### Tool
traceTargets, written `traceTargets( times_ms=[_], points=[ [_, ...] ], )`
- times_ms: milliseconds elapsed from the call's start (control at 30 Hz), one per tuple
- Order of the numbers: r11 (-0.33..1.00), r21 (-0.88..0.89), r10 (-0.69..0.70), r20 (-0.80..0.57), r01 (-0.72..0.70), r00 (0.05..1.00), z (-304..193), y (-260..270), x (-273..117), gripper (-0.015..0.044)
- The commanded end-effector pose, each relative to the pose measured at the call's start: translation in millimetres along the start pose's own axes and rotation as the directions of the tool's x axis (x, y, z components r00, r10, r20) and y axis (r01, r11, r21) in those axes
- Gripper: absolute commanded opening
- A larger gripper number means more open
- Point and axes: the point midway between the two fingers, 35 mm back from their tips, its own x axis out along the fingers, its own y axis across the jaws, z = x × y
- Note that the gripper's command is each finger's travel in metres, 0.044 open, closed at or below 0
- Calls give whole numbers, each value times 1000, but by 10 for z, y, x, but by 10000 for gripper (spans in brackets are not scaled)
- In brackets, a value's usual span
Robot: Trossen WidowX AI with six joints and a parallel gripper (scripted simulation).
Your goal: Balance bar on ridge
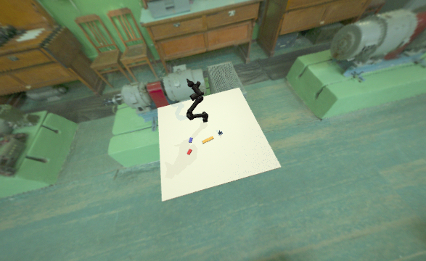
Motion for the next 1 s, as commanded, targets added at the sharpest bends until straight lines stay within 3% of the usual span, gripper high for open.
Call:
traceTargets(
  times_ms=[0,100,600,967],
  points=[
    [1000,0,0,2,0,1000,5,-1,0,374],
    [1000,2,-3,30,3,1000,85,-22,0,315],
    [999,-6,-48,297,53,954,815,-218,-140,315],
    [995,3,-84,535,97,841,1440,-377,-478,315]
  ],
)
